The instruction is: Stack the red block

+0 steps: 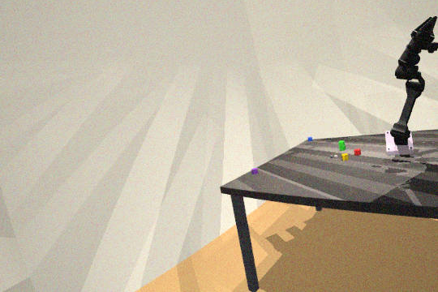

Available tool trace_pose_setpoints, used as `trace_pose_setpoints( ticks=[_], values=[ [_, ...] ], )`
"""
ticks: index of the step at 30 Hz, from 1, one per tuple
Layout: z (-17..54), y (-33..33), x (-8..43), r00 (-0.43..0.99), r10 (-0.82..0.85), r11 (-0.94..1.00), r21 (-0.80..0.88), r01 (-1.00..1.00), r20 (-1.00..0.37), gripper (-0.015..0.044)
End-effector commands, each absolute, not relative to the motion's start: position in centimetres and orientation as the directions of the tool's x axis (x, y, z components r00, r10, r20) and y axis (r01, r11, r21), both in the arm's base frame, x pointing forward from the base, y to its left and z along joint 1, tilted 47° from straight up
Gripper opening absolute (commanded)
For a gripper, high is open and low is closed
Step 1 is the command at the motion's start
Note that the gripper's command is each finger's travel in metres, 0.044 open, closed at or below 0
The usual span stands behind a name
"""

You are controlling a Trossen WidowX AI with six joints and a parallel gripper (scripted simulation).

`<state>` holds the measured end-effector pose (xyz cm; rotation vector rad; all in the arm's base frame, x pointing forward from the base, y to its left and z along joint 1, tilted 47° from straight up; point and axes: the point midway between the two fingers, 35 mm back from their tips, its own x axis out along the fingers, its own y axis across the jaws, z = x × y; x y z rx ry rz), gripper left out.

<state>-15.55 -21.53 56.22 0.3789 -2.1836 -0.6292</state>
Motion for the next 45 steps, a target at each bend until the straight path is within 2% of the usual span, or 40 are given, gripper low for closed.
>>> trace_pose_setpoints(
  ticks=[1,5,11,16,22,31,40,45],
  values=[
    [56.3,-21.4,-15.5,-0.624,-0.459,0.833,0.55,-0.055,0.633,0.0426],
    [58.5,-17.5,-15.2,-0.613,-0.348,0.899,0.438,-0.004,0.709,0.044],
    [62.7,-7.0,-12.1,-0.519,-0.04,0.986,0.118,0.118,0.854,0.044],
    [64.1,0.0,-8.0,-0.39,0.176,0.978,-0.114,0.177,0.904,0.044],
    [63.7,8.6,-0.1,-0.148,0.44,0.892,-0.412,0.187,0.886,0.044],
    [57.9,16.3,14.8,0.286,0.686,0.694,-0.72,0.018,0.669,0.044],
    [49.6,16.9,26.5,0.595,0.707,0.588,-0.785,-0.195,0.382,0.044],
    [42.0,15.1,33.1,0.748,0.651,0.556,-0.752,-0.355,0.128,0.044]
  ],
)
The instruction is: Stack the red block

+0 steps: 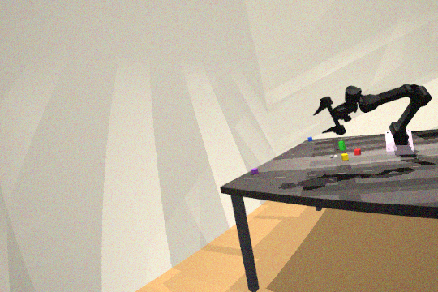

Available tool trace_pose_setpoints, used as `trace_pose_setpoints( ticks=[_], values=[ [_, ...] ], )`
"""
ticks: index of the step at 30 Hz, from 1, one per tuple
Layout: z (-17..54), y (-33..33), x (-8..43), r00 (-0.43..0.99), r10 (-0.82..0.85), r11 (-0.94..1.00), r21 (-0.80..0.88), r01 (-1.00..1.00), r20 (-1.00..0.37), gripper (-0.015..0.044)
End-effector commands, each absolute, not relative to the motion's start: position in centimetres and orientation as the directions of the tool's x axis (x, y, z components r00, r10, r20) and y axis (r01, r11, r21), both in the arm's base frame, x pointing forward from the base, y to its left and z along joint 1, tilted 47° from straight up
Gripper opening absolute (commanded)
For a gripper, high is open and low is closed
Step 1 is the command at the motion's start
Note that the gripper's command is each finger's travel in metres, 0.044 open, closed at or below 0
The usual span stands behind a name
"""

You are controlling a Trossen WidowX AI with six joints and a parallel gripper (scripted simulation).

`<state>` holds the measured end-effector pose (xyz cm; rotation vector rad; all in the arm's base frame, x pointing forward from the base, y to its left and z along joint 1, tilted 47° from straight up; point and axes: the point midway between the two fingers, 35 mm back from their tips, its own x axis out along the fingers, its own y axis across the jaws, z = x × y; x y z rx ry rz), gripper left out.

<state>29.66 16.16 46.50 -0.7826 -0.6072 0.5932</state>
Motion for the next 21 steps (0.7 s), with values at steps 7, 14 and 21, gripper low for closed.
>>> trace_pose_setpoints(
  ticks=[7,14,21],
  values=[
    [34.0,12.2,37.4,0.803,0.58,0.567,-0.639,-0.52,-0.138,0.044],
    [22.3,7.3,39.2,0.7,0.504,0.656,-0.304,-0.691,-0.505,0.044],
    [13.0,2.4,36.7,0.471,0.483,0.777,0.112,-0.62,-0.738,0.044]
  ],
)
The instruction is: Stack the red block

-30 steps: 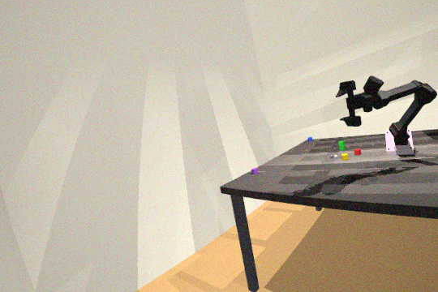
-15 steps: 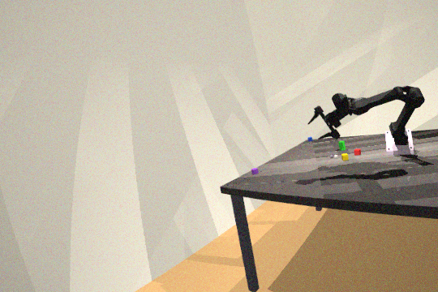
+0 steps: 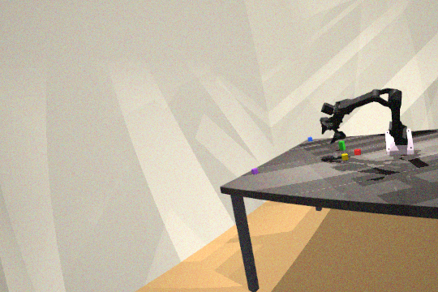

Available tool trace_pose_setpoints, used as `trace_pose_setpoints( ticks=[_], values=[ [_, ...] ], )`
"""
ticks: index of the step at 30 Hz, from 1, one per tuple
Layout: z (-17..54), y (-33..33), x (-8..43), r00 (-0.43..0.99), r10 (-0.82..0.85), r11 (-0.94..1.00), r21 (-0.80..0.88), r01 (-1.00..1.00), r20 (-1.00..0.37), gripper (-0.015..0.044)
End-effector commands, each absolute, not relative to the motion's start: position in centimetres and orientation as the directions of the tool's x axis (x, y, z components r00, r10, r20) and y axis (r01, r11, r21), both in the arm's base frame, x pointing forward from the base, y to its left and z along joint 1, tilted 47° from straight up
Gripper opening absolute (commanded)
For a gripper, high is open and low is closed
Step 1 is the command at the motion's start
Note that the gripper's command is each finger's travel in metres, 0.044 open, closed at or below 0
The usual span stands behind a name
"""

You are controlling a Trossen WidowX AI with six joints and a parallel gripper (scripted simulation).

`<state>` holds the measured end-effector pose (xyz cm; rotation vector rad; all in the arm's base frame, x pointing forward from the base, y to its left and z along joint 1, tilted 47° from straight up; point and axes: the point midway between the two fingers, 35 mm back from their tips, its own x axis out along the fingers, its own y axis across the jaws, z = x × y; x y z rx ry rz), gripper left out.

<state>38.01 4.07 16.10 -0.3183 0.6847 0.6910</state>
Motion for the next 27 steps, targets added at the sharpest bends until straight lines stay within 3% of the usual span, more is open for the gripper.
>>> trace_pose_setpoints(
  ticks=[1,8,15,27],
  values=[
    [11.9,1.8,36.0,0.433,0.487,0.79,0.171,-0.589,-0.758,0.044],
    [6.3,-1.2,31.0,0.172,0.57,0.812,0.517,-0.272,-0.804,0.044],
    [3.8,-2.5,26.0,-0.019,0.705,0.705,0.698,0.125,-0.709,0.044],
    [2.9,-2.4,25.6,-0.035,0.723,0.684,0.708,0.175,-0.69,0.044]
  ],
)
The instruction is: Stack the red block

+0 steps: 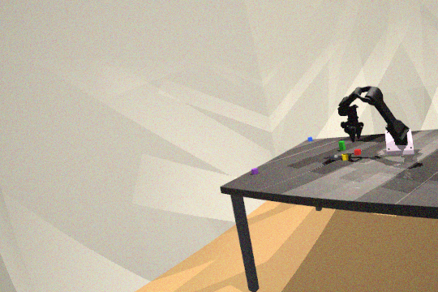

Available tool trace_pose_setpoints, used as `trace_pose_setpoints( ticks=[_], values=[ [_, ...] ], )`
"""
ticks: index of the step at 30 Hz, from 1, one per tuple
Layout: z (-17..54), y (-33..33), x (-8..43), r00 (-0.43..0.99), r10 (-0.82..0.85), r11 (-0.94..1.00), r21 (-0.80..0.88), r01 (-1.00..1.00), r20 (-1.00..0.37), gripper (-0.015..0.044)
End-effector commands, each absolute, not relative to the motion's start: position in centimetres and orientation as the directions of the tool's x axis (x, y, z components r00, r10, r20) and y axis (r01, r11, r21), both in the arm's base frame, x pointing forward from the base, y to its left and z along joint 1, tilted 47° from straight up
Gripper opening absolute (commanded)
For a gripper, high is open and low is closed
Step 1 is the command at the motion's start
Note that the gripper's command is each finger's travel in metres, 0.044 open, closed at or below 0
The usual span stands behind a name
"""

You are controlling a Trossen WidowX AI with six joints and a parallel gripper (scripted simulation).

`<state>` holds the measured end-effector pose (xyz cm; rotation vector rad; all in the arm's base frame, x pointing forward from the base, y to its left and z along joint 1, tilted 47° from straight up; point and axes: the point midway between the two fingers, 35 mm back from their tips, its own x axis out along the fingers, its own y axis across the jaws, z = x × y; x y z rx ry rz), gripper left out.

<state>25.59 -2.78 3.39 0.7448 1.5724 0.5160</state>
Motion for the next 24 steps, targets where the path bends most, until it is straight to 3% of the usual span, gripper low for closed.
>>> trace_pose_setpoints(
  ticks=[1,24],
  values=[
    [2.6,-2.1,25.6,-0.035,0.723,0.685,0.708,0.175,-0.69,0.044],
    [-1.0,1.7,25.3,-0.034,0.724,0.683,0.709,0.174,-0.689,0.044]
  ],
)
